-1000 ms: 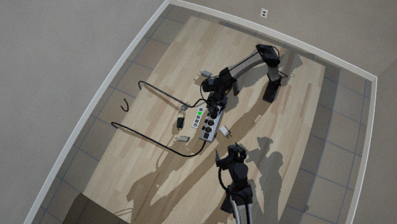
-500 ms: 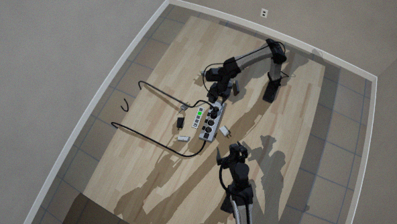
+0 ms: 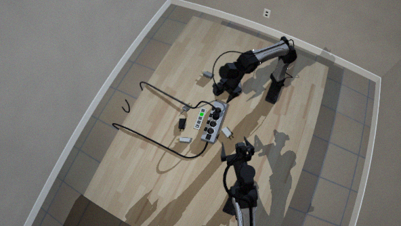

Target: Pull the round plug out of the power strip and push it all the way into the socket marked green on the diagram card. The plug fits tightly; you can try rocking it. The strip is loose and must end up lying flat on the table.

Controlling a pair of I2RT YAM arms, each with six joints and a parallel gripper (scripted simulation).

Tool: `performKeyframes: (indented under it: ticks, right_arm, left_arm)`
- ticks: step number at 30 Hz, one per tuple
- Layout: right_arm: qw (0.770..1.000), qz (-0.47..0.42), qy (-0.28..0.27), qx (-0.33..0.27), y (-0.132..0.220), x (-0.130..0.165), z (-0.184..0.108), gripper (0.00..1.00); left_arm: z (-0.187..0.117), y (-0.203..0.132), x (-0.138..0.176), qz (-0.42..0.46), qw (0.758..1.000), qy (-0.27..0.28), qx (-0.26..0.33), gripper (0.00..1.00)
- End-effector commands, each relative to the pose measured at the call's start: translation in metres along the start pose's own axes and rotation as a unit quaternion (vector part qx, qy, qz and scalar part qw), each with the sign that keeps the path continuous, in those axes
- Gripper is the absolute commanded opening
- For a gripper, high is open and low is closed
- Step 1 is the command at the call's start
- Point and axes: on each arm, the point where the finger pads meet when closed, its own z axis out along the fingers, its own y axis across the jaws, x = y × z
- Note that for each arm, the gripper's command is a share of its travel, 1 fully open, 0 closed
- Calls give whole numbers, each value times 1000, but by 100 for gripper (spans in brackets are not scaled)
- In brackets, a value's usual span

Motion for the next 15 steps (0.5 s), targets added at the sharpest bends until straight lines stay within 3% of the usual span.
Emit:
performKeyframes:
  ticks: [1,15]
  right_arm:
    - [997,59,32,28,-3,1,-17,65]
    - [998,61,5,31,3,-19,-31,65]
  left_arm:
    - [-2,-5,-26,1,1000,-26,10,100]
    - [-5,-5,-39,-2,1000,-14,6,100]
